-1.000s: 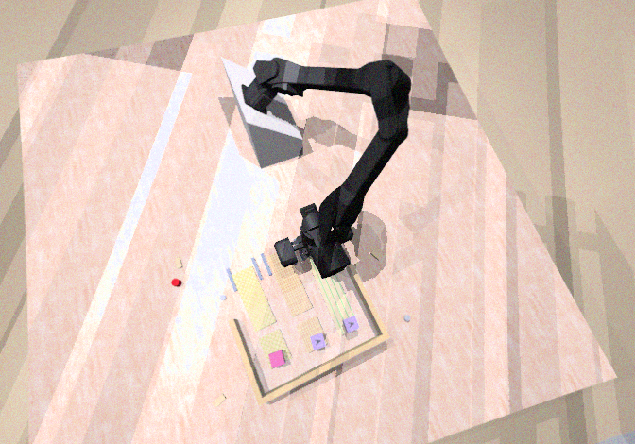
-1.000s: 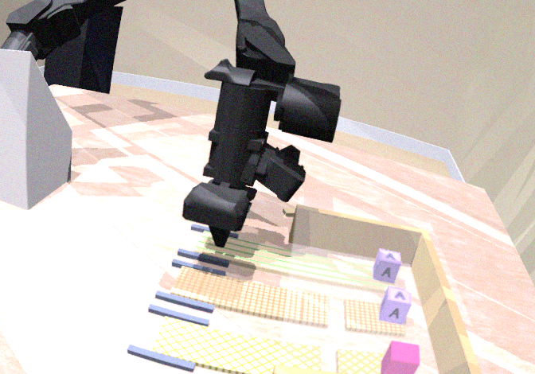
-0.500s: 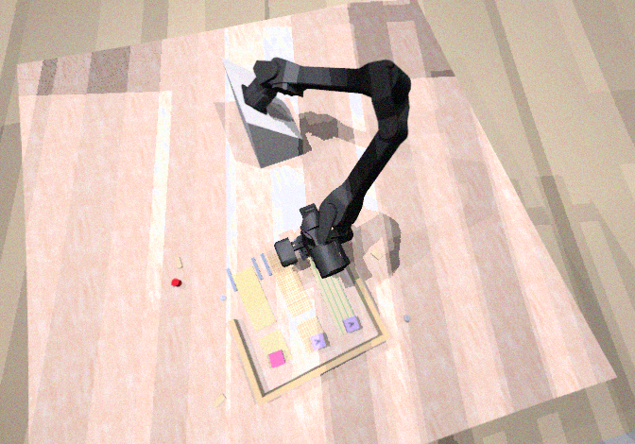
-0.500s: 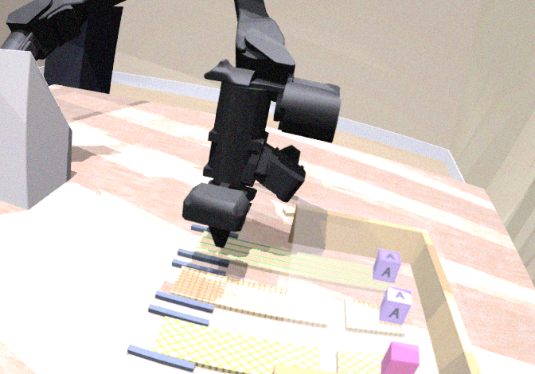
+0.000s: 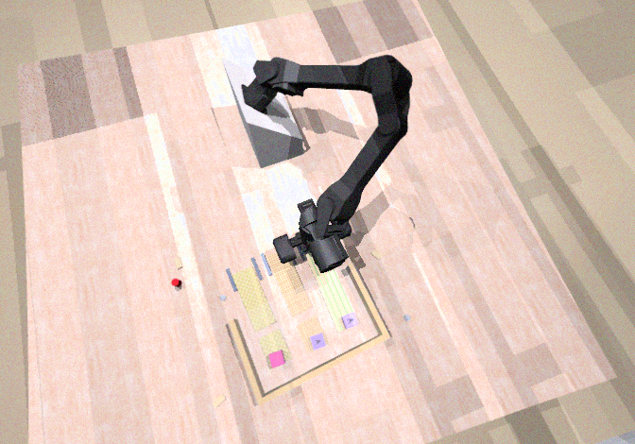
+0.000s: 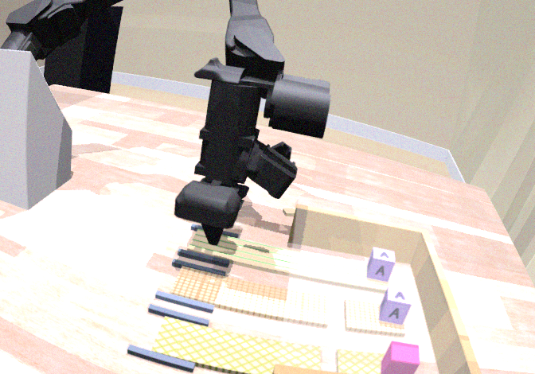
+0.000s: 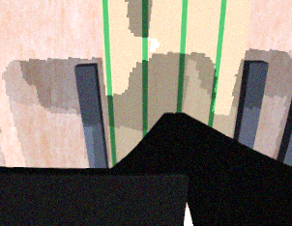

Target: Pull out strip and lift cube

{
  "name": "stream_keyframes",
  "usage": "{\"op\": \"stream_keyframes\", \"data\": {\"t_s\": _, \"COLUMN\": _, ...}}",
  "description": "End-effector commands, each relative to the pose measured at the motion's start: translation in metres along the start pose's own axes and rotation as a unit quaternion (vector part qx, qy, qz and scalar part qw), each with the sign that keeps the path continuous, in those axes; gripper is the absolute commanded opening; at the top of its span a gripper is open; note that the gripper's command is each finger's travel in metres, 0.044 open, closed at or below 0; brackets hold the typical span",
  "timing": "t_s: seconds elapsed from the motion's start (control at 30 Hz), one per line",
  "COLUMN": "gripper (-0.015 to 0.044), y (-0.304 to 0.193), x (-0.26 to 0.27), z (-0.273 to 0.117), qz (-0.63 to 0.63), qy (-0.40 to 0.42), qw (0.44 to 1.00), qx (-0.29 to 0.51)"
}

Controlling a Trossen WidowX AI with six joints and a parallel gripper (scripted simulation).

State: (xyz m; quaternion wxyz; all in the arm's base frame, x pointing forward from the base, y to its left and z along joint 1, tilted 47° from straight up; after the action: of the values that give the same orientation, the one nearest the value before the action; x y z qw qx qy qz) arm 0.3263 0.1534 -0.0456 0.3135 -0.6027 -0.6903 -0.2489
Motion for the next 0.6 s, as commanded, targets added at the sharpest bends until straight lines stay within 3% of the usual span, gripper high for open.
{"op": "stream_keyframes", "data": {"t_s": 0.0, "gripper": 0.0, "y": -0.011, "x": -0.002, "z": 0.002, "qz": 0.004, "qy": 0.001, "qw": 1.0, "qx": 0.006}}
{"op": "stream_keyframes", "data": {"t_s": 0.57, "gripper": 0.0, "y": -0.037, "x": -0.006, "z": 0.003, "qz": 0.005, "qy": 0.001, "qw": 1.0, "qx": 0.007}}
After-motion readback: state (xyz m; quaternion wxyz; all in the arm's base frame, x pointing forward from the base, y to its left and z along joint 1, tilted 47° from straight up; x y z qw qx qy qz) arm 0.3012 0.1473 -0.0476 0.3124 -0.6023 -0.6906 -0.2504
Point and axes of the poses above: the point midway between the two fingers, 35 mm back from their tips, its own z axis out along the fingers, its own x axis across the jaws, y = z × x, the point moved 5 cm from there along -z, back along the fingers, and after that the axes turned 7 degrees about z, right-handed, at the moved point
